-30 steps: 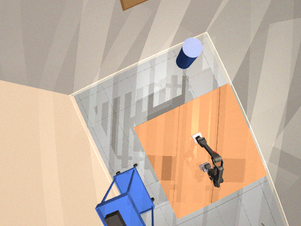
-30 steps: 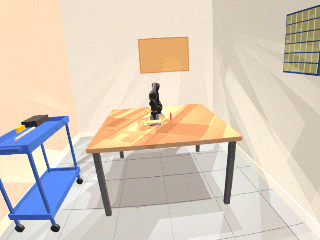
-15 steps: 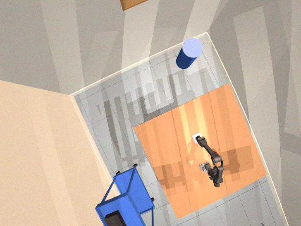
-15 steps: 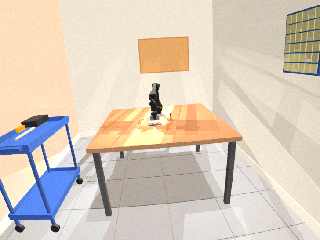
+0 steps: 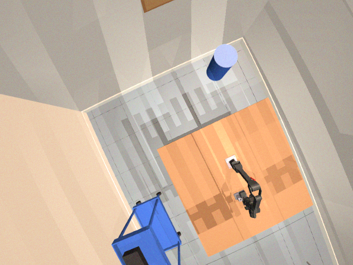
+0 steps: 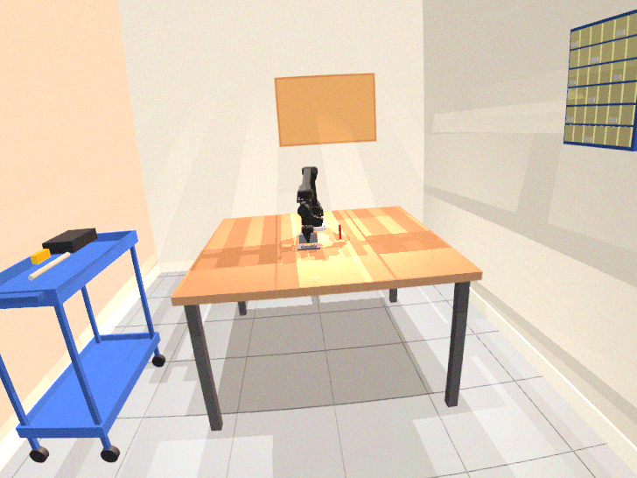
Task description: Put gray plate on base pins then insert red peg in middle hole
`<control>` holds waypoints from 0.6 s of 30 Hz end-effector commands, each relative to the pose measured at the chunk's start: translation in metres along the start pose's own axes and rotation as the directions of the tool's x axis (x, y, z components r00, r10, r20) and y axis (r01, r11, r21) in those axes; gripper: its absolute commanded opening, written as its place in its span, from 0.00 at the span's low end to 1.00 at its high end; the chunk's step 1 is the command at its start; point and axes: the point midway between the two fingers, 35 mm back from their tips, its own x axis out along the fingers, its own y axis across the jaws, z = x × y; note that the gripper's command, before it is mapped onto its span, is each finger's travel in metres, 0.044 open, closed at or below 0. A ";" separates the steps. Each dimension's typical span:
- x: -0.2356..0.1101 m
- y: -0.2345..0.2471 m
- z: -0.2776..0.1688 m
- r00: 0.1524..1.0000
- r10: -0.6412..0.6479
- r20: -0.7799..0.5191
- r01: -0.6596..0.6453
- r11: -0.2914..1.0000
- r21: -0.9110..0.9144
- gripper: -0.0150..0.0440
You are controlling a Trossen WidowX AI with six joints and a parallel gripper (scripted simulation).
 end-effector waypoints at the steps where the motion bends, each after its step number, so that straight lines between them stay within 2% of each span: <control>1: 0.008 0.001 0.001 1.000 0.002 0.003 -0.002 1.000 -0.004 0.25; 15: 0.013 0.001 0.000 1.000 0.002 0.000 -0.002 1.000 0.000 0.25; 18: 0.013 0.001 0.000 1.000 0.002 0.000 -0.002 1.000 0.000 0.39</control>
